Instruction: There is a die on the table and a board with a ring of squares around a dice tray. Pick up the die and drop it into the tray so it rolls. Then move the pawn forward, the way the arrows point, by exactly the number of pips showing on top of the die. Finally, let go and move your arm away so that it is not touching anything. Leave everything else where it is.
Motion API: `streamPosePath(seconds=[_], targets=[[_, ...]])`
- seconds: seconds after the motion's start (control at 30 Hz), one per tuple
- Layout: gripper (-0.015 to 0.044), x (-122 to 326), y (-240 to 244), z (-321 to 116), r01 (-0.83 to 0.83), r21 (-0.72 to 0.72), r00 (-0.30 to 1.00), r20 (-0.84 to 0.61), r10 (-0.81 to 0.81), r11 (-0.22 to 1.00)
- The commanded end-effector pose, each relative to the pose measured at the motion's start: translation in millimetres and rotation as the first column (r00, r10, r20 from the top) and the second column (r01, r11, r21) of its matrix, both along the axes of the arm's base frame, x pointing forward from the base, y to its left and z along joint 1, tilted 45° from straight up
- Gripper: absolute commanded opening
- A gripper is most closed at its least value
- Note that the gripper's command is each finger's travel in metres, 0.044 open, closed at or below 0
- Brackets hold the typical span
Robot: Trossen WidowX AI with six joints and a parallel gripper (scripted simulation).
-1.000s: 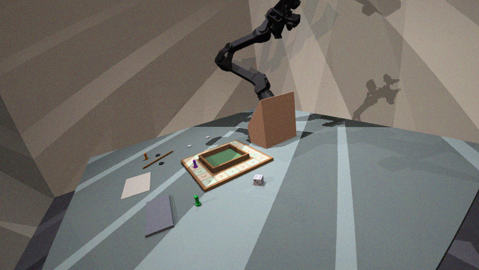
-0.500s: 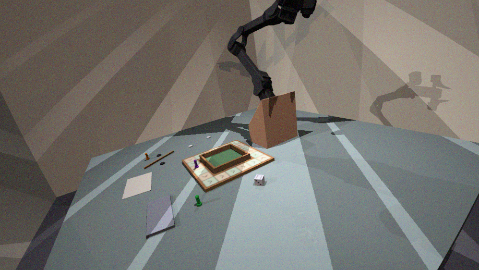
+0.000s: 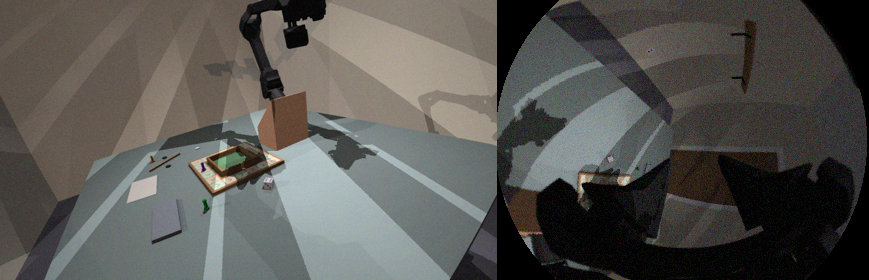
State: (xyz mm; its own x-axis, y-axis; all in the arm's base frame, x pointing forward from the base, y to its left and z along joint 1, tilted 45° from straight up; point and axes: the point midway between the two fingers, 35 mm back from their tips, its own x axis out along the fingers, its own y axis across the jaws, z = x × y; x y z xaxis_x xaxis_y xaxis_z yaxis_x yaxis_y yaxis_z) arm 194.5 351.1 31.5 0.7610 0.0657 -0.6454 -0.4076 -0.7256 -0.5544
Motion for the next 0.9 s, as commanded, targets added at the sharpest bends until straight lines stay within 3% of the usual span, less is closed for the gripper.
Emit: streamPosePath(seconds=[0.0,0.2,0.43,0.73,0.87], targets=[[0.0275,41.6,-32.9,-40.5,0.258,0.023,0.964,-0.069,-0.256,0.966],[0.0275,87.5,-97.5,-100.2,0.632,0.039,0.771,-0.14,-0.622,0.774],[0.0275,108.0,-184.4,-165.1,0.929,0.048,0.369,-0.171,-0.914,0.366],[0.0275,86.0,-288.1,-235.6,0.966,0.08,-0.234,-0.12,-0.965,-0.245],[0.0275,81.0,-297.6,-242.1,0.949,0.087,-0.294,-0.109,-0.95,-0.304]])
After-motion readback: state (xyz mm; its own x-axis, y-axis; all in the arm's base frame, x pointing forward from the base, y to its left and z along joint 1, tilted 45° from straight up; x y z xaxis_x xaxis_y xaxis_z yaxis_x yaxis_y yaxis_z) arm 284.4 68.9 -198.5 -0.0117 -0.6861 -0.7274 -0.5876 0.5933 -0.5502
